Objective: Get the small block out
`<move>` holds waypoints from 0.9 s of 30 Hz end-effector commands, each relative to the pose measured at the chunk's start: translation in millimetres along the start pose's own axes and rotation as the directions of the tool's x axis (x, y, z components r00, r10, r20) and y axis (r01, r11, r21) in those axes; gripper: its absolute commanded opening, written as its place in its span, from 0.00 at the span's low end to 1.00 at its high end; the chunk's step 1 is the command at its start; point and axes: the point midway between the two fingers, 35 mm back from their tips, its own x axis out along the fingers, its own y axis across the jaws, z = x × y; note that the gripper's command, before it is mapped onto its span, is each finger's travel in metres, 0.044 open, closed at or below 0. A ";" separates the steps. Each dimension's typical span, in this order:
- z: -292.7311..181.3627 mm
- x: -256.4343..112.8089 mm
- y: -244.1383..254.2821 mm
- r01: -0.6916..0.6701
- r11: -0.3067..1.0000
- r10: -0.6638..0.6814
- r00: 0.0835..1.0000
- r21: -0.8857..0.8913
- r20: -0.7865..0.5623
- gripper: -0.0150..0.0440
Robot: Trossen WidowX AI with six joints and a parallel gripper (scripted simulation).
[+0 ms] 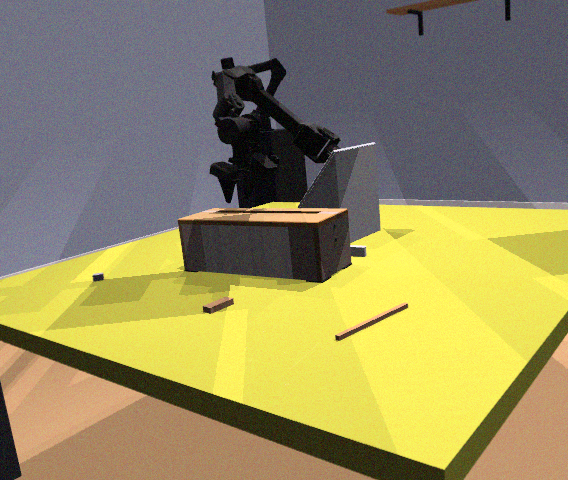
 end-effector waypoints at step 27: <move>-41.0 8.7 28.3 -0.263 -0.900 -0.167 0.945 0.349 0.282 0.74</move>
